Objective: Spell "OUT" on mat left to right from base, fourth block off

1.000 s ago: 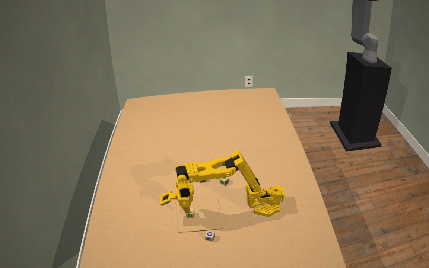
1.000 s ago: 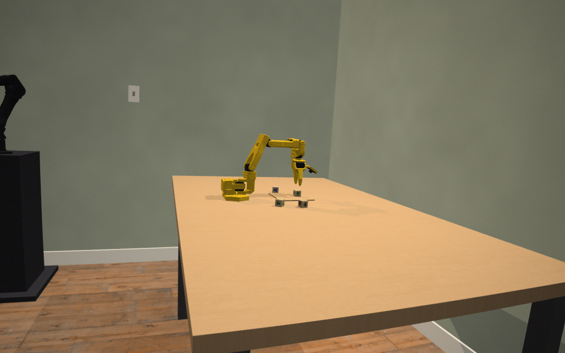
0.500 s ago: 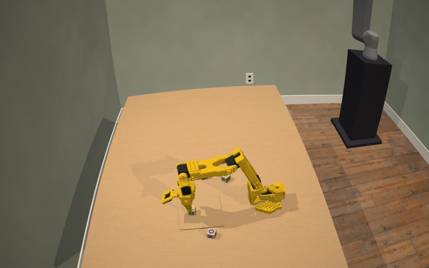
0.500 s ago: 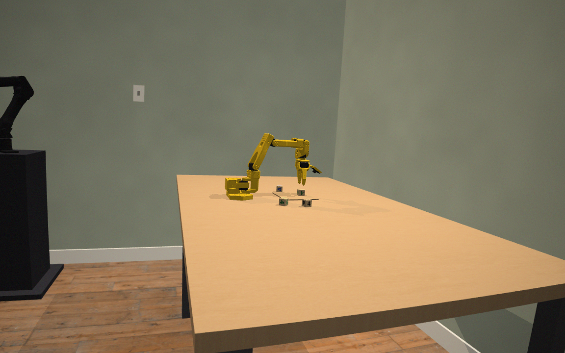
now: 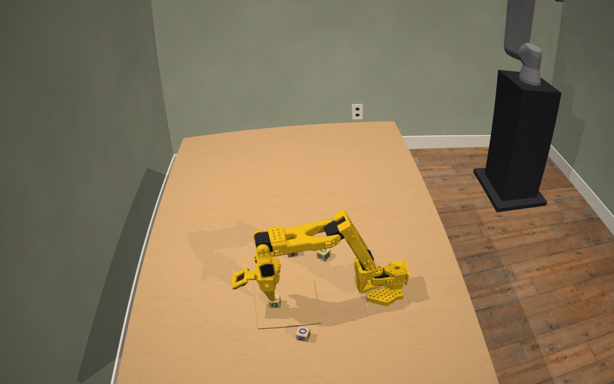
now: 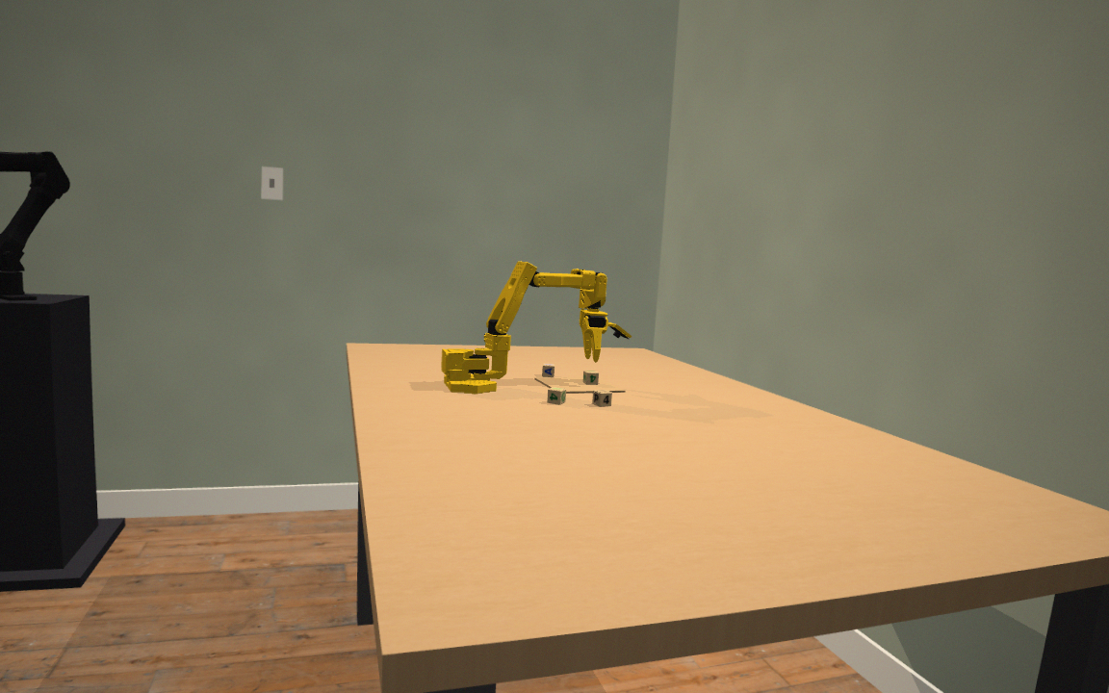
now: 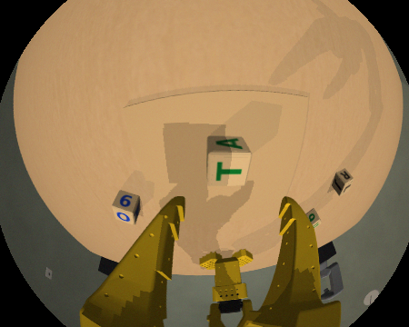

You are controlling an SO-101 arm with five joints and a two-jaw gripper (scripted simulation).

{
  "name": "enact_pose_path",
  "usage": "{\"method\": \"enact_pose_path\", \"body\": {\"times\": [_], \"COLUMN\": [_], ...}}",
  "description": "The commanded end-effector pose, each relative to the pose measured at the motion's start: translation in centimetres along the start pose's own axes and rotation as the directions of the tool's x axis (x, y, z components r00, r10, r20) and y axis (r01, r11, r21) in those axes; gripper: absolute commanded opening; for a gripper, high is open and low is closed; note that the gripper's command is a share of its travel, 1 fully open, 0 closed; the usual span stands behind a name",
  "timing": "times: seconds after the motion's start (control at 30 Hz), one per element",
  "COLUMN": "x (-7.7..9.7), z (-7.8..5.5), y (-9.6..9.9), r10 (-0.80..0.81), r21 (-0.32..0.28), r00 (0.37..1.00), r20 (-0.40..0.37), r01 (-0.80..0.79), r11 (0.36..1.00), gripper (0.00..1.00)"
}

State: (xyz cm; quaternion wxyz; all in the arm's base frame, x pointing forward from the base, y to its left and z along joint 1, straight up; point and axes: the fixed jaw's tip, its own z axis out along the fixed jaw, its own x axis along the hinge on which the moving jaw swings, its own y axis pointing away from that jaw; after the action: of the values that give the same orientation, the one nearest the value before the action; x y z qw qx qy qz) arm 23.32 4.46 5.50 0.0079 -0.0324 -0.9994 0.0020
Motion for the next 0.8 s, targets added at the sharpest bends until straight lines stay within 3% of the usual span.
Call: {"method": "enact_pose_path", "body": {"times": [0.0, 0.57, 0.77], "x": [-0.8, -0.9, -1.1], "z": [-1.8, -1.0, -0.1], "y": [0.1, 0.1, 0.1], "r10": [0.001, 0.001, 0.001], "r21": [-0.021, -0.021, -0.021], "r00": [0.996, 0.996, 0.996], "r20": [0.089, 0.089, 0.089], "r01": [0.0, 0.0, 0.0], "r11": [1.0, 1.0, 1.0], "gripper": [0.32, 0.32, 0.32]}}
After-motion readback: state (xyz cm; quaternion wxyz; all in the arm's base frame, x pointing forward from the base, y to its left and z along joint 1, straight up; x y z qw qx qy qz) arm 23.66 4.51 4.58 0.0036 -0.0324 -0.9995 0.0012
